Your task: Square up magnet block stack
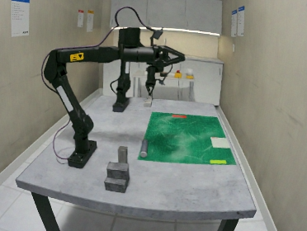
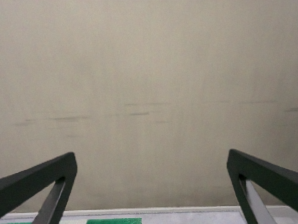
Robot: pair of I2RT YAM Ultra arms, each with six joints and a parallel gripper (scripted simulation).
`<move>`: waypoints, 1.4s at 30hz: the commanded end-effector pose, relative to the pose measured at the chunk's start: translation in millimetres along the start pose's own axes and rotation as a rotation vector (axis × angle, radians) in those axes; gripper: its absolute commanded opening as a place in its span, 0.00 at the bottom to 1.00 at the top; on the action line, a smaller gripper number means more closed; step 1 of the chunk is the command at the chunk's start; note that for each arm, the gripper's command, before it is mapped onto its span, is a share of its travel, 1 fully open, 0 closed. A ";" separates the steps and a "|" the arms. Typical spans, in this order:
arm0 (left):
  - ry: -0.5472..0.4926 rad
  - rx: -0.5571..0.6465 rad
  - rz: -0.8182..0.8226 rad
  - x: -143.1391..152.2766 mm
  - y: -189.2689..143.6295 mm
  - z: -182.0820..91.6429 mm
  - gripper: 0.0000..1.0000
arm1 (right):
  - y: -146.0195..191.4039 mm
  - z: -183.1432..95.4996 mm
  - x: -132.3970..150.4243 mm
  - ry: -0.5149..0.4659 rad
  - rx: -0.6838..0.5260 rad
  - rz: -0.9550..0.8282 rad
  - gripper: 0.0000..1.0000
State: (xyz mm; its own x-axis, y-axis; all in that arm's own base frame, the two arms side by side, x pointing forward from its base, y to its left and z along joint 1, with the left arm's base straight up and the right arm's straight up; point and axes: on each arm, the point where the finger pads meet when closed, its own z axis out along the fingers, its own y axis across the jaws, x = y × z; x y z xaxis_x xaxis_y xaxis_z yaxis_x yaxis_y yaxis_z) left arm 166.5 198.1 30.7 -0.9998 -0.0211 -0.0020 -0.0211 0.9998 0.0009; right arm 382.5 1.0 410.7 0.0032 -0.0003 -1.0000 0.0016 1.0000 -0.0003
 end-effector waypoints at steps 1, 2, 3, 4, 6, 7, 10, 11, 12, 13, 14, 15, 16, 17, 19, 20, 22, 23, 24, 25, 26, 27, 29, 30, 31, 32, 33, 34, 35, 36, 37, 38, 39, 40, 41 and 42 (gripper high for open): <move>-0.051 -0.037 -0.006 -9.6 6.2 -15.7 0.51 | -3.8 -6.4 -22.9 -0.044 0.015 -0.009 1.00; -0.051 -0.036 -0.006 -9.6 6.1 -15.7 0.51 | -3.8 -6.4 -22.9 -0.044 0.015 -0.009 1.00; -0.051 -0.036 -0.006 -9.5 6.0 -15.6 0.51 | -3.8 -6.4 -22.9 -0.044 0.015 -0.009 1.00; -0.050 -0.036 -0.006 -9.4 5.9 -15.6 0.51 | -3.8 -6.4 -22.9 -0.044 0.015 -0.009 1.00; -0.050 -0.035 -0.006 -9.4 5.9 -15.6 0.51 | -3.8 -6.4 -22.9 -0.044 0.015 -0.009 1.00; -0.050 -0.035 -0.006 -9.4 5.9 -15.6 0.51 | -3.8 -6.4 -22.9 -0.044 0.015 -0.009 1.00; -0.050 -0.035 -0.006 -9.3 5.8 -15.6 0.51 | -3.8 -6.4 -22.9 -0.044 0.015 -0.009 1.00; -0.050 -0.035 -0.006 -9.3 5.8 -15.6 0.51 | -3.8 -6.4 -22.9 -0.044 0.015 -0.009 1.00; -0.050 -0.035 -0.006 -9.3 5.8 -15.6 0.50 | -3.8 -6.4 -22.9 -0.044 0.015 -0.009 1.00; -0.050 -0.035 -0.006 -9.3 5.8 -15.6 0.50 | -3.8 -6.4 -22.9 -0.044 0.015 -0.009 1.00; -0.050 -0.035 -0.006 -9.3 5.8 -15.6 0.50 | -3.8 -6.4 -22.9 -0.044 0.015 -0.009 1.00; -0.050 -0.035 -0.006 -9.3 5.8 -15.6 0.50 | -3.8 -6.4 -22.9 -0.044 0.015 -0.009 1.00; -0.050 -0.035 -0.006 -9.3 5.8 -15.6 0.50 | -3.8 -6.4 -22.9 -0.044 0.015 -0.009 1.00; -0.049 -0.034 -0.006 -9.2 5.6 -15.6 0.50 | -3.8 -6.4 -22.9 -0.044 0.015 -0.009 1.00; -0.049 -0.034 -0.006 -9.2 5.6 -15.6 0.50 | -3.8 -6.4 -22.9 -0.044 0.015 -0.009 1.00; -0.049 -0.034 -0.006 -9.2 5.6 -15.6 0.50 | -3.8 -6.4 -22.9 -0.044 0.015 -0.009 1.00; -0.049 -0.034 -0.006 -9.2 5.6 -15.6 0.50 | -3.8 -6.4 -22.9 -0.044 0.015 -0.009 1.00; -0.049 -0.034 -0.006 -9.2 5.6 -15.6 0.50 | -3.8 -6.4 -22.9 -0.044 0.015 -0.009 1.00; -0.049 -0.034 -0.006 -9.2 5.6 -15.6 0.50 | -3.8 -6.4 -22.9 -0.044 0.015 -0.009 1.00; -0.049 -0.034 -0.006 -9.2 5.6 -15.6 0.50 | -3.8 -6.4 -22.9 -0.044 0.015 -0.009 1.00; -0.049 -0.034 -0.006 -9.2 5.6 -15.6 0.50 | -3.8 -6.4 -22.9 -0.044 0.015 -0.009 1.00; -0.049 -0.034 -0.006 -9.2 5.6 -15.6 0.50 | -3.8 -6.4 -22.9 -0.044 0.015 -0.009 1.00; -0.049 -0.034 -0.006 -9.2 5.6 -15.6 0.50 | -3.8 -6.4 -22.9 -0.044 0.015 -0.009 1.00; -0.049 -0.034 -0.006 -9.2 5.6 -15.6 0.50 | -3.8 -6.4 -22.9 -0.044 0.015 -0.009 1.00; -0.049 -0.034 -0.006 -9.2 5.6 -15.6 0.50 | -3.8 -6.4 -22.9 -0.044 0.015 -0.009 1.00; -0.049 -0.034 -0.006 -9.2 5.6 -15.6 0.50 | -3.8 -6.4 -22.9 -0.044 0.015 -0.009 1.00; -0.049 -0.034 -0.006 -9.2 5.6 -15.6 0.50 | -3.8 -6.4 -22.9 -0.044 0.015 -0.009 1.00; -0.049 -0.034 -0.006 -9.1 5.5 -15.6 0.50 | -3.8 -6.4 -22.9 -0.044 0.015 -0.009 1.00; -0.049 -0.034 -0.006 -9.1 5.5 -15.6 0.50 | -3.8 -6.4 -22.9 -0.044 0.015 -0.009 1.00; -0.049 -0.034 -0.006 -9.1 5.5 -15.6 0.50 | -3.8 -6.4 -22.9 -0.044 0.015 -0.009 1.00; -0.049 -0.034 -0.006 -9.1 5.5 -15.6 0.50 | -3.8 -6.4 -22.9 -0.044 0.015 -0.009 1.00; -0.049 -0.034 -0.006 -9.1 5.5 -15.6 0.50 | -3.8 -6.4 -22.9 -0.044 0.015 -0.009 1.00; -0.049 -0.034 -0.006 -9.1 5.5 -15.6 0.49 | -3.8 -6.4 -22.9 -0.044 0.015 -0.009 1.00; -0.049 -0.034 -0.006 -9.0 5.5 -15.6 0.49 | -3.8 -6.4 -22.9 -0.044 0.015 -0.009 1.00; -0.049 -0.034 -0.006 -9.1 5.5 -15.6 0.49 | -3.8 -6.4 -22.9 -0.044 0.015 -0.009 1.00; -0.049 -0.034 -0.006 -9.1 5.5 -15.6 0.49 | -3.8 -6.4 -22.9 -0.044 0.015 -0.009 1.00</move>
State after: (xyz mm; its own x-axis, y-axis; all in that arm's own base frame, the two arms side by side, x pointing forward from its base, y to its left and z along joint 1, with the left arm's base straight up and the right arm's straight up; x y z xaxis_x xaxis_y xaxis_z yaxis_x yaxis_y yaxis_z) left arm 166.2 198.4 30.6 -0.9997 -0.0230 -0.0022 -0.0231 0.9997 0.0011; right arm 382.5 1.0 410.7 0.0032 -0.0003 -1.0000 0.0016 1.0000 -0.0003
